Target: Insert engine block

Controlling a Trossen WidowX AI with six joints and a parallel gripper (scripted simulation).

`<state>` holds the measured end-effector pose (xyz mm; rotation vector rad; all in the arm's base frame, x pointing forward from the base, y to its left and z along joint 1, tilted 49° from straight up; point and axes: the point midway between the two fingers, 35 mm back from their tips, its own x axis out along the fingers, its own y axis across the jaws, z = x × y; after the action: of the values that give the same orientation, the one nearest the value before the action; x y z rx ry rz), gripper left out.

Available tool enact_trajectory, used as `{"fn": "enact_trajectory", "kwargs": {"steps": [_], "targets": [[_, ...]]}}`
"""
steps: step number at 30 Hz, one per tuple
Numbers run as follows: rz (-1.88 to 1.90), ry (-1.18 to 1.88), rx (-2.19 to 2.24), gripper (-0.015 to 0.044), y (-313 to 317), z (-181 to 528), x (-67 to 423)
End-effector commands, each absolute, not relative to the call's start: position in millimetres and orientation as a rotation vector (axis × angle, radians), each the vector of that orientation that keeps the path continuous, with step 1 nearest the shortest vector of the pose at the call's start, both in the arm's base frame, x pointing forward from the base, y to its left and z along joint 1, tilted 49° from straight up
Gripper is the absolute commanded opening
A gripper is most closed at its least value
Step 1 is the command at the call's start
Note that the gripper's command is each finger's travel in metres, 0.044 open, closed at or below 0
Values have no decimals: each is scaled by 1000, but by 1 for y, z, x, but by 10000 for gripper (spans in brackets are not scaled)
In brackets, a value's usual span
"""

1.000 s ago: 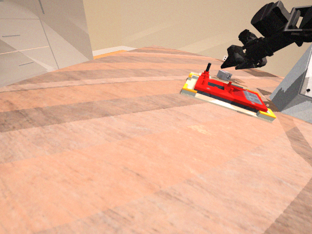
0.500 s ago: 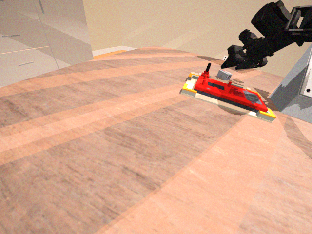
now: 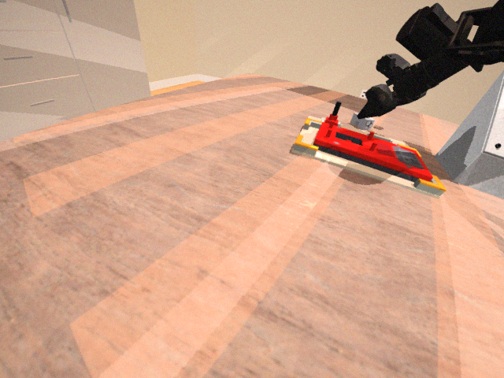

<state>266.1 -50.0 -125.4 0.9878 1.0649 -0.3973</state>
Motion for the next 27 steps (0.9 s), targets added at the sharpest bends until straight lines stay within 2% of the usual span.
{"fn": "enact_trajectory", "kwargs": {"steps": [1,27], "targets": [[-317,1102,890,440,-51,-129,268],[326,1202,203,440,-56,-141,271]]}}
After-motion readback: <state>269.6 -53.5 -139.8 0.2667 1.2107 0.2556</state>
